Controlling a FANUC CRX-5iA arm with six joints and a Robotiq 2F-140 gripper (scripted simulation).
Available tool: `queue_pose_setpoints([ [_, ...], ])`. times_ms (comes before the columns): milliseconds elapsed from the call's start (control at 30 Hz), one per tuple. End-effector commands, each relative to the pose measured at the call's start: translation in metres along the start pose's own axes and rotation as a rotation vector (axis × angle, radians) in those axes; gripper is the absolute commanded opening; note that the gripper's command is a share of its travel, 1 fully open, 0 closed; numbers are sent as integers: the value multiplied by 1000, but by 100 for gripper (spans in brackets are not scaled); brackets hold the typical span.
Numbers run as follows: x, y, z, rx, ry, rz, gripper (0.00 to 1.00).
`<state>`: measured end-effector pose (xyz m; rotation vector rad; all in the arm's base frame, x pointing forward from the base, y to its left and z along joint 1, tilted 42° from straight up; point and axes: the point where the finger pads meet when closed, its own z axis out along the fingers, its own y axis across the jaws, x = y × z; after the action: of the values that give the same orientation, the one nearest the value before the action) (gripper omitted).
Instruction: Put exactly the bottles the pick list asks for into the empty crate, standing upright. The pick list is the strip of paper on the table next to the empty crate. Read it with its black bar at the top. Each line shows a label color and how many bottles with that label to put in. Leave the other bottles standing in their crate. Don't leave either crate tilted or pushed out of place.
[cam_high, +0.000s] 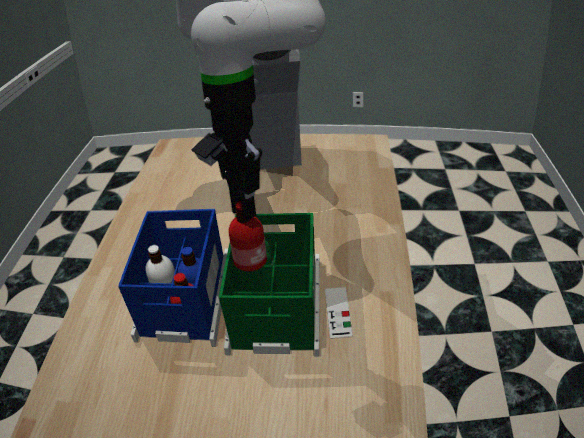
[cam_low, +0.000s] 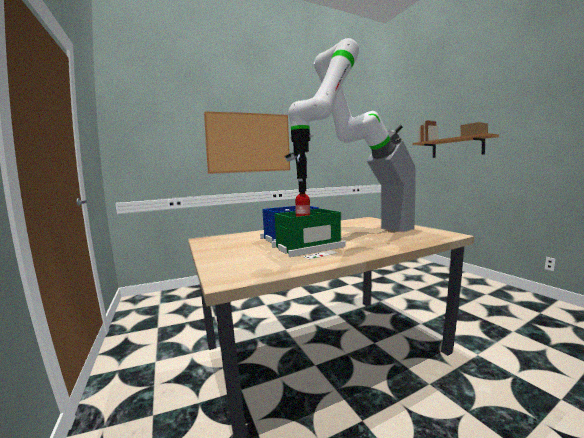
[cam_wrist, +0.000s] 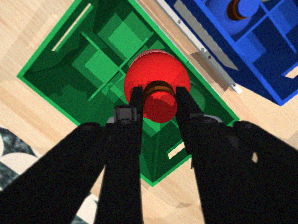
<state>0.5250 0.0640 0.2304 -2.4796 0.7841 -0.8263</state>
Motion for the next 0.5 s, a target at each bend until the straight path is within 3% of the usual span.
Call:
queue_pose_setpoints([
  [0, 1, 0, 1, 1, 1, 0, 10],
  [467, 1, 0, 14, 1, 1, 0, 10],
])
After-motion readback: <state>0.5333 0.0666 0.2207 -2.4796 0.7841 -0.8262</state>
